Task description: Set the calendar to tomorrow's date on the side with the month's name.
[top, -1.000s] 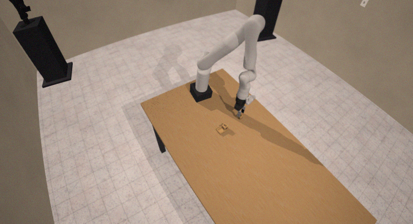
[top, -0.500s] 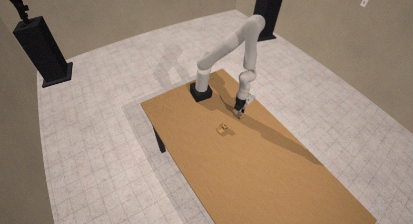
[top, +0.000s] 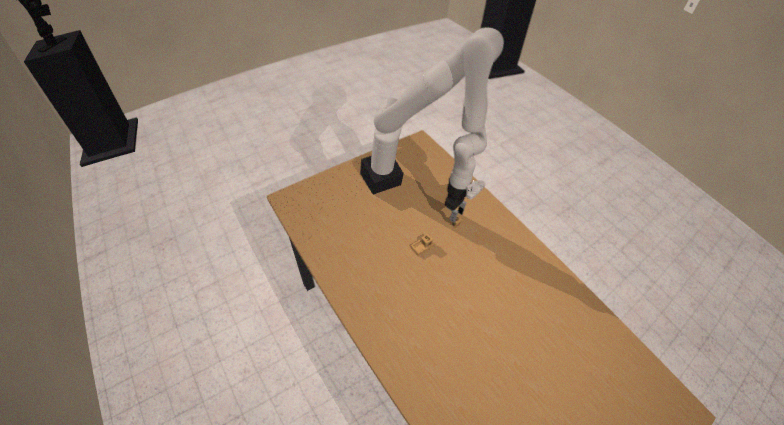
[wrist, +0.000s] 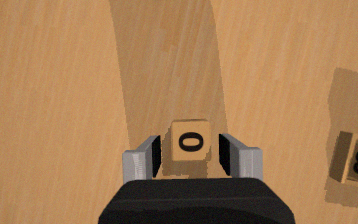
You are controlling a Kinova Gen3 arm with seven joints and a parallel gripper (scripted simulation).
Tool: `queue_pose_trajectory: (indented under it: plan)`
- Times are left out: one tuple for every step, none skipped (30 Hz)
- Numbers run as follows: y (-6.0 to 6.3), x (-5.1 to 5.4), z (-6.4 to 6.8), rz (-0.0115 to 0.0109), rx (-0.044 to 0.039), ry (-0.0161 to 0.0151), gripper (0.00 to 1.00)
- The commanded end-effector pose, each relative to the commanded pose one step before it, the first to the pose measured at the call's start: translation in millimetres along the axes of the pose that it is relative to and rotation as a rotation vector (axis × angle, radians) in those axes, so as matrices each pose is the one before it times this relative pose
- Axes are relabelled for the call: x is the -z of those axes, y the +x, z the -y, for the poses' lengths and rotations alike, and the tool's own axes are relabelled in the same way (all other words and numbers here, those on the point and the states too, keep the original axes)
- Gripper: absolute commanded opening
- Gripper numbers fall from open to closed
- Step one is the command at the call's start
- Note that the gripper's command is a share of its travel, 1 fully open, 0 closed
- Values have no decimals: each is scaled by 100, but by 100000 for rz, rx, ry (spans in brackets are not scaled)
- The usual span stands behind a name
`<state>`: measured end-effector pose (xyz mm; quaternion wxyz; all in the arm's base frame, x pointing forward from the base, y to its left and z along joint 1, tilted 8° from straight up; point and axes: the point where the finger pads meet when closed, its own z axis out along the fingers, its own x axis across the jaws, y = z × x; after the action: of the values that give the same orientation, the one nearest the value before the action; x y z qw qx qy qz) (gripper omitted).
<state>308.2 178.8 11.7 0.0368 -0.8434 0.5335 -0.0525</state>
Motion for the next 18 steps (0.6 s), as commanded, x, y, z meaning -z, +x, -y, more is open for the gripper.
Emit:
queue_pose_trajectory:
  plan:
    - [70,-51,189,-191,9,518,90]
    - [-5,7,103,25,13,109,90]
    - [-6,8,126,31,16,133,90]
    - [-1,7,116,25,13,110,90]
    - [10,3,72,9,5,40,90]
    - [19,-1,34,-4,-2,-18,90]
    - [21,-2,12,-10,-5,-44,90]
    - [19,-3,1,-11,-6,-50,90]
    - [16,-3,-8,-11,-6,-49,90]
    - [12,-3,-16,-11,-6,-48,90]
    - [9,-3,-21,-9,-5,-43,90]
    - [5,-2,-18,-7,-4,-30,90]
    - [0,0,0,0,0,0,90]
    - [0,0,0,0,0,0,90]
    - [1,-1,-6,-2,-1,-9,90]
    - [0,0,0,0,0,0,90]
    - [0,0,0,0,0,0,90]
    - [0,0,0,0,0,0,90]
